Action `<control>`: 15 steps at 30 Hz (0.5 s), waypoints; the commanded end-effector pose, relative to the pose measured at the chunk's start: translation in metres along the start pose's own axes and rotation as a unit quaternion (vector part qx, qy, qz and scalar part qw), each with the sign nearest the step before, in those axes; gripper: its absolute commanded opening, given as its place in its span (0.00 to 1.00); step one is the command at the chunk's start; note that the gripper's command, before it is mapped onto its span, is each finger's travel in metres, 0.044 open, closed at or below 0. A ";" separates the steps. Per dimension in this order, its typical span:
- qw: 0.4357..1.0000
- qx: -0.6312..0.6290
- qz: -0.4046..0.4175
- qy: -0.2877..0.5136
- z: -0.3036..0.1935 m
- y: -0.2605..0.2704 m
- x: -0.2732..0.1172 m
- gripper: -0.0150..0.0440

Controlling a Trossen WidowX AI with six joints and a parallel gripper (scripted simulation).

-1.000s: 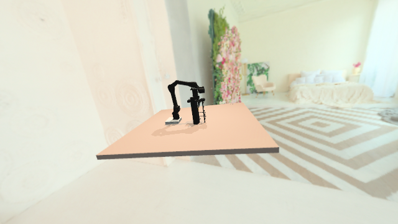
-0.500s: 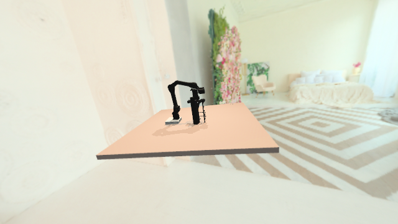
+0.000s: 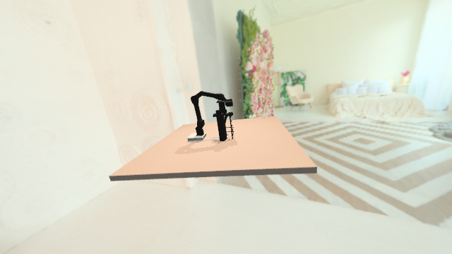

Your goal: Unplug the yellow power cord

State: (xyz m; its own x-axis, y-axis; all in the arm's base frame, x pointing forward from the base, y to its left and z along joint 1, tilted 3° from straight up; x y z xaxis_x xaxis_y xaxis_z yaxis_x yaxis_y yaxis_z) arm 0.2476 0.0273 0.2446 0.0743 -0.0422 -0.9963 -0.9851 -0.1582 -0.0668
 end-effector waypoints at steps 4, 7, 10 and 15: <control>1.000 -0.006 -0.004 -0.018 0.018 -0.003 -0.002 0.25; 1.000 -0.006 -0.004 -0.018 0.022 -0.004 -0.003 0.25; 1.000 -0.006 -0.004 -0.018 0.027 -0.004 -0.003 0.25; 1.000 -0.006 -0.004 -0.019 0.035 -0.005 -0.004 0.25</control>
Point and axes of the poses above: the point midway between the two fingers, 35 mm back from their tips, its own x axis out along the fingers, its own y axis across the jaws, z = x × y, the point moved 9 cm from there along -x, back along the fingers, and after that the axes turned 8 degrees about -x, right-handed, at the moved point
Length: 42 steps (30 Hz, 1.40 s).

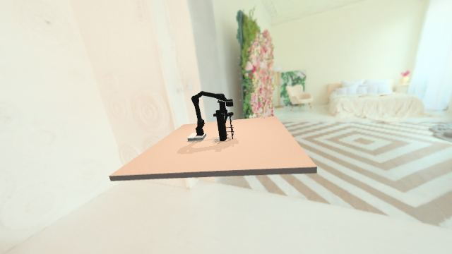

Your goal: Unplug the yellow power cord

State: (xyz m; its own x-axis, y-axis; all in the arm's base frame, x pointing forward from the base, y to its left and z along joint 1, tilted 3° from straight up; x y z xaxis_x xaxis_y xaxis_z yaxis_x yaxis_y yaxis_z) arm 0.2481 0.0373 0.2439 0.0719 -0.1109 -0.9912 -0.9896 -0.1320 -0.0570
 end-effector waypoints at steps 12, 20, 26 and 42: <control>0.998 -0.020 -0.010 -0.053 0.025 0.001 -0.004 0.52; 0.998 -0.020 -0.010 -0.053 0.027 0.001 -0.005 0.88; 0.998 -0.020 -0.010 -0.055 0.069 -0.004 -0.018 1.00; 0.998 -0.020 -0.010 -0.056 0.083 -0.004 -0.023 1.00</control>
Point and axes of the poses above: the point midway between the two fingers, 35 mm back from their tips, its own x axis out along the fingers, its own y axis across the jaws, z = x × y, the point moved 9 cm from there along -x, back along the fingers, and after that the axes turned 8 degrees about -x, right-handed, at the moved point
